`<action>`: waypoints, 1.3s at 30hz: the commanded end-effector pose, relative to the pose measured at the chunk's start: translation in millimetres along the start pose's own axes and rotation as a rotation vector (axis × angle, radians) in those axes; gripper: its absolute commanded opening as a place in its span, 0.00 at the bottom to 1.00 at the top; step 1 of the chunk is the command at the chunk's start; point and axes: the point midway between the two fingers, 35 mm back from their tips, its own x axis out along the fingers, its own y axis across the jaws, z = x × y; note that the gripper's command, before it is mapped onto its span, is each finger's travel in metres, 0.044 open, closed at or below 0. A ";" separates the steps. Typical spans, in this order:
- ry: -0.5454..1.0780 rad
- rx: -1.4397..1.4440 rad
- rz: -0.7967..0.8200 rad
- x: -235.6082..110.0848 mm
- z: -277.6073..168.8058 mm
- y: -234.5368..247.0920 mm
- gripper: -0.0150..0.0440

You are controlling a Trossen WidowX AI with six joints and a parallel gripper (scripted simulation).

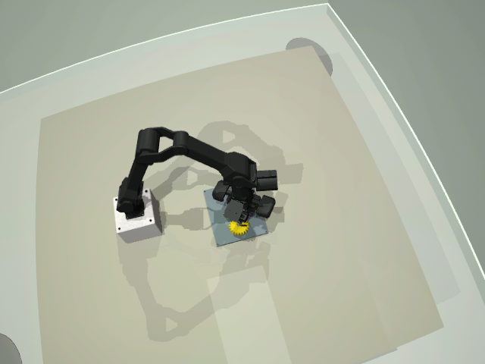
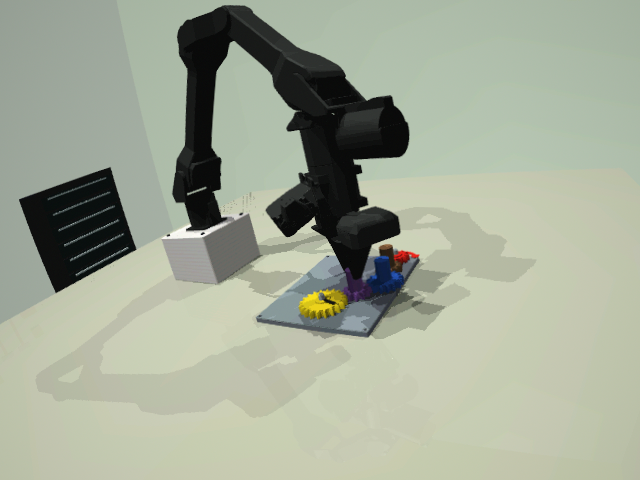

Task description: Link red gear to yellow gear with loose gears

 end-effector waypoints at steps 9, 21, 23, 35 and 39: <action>-0.001 0.116 0.001 -46.9 -0.7 -0.1 0.49; 0.002 0.105 0.003 -91.9 0.5 -3.2 0.89; 0.002 0.105 0.003 -91.9 0.5 -3.2 0.98; 0.002 0.105 0.003 -91.9 0.5 -3.2 1.00; 0.002 0.105 0.003 -91.9 0.5 -3.2 1.00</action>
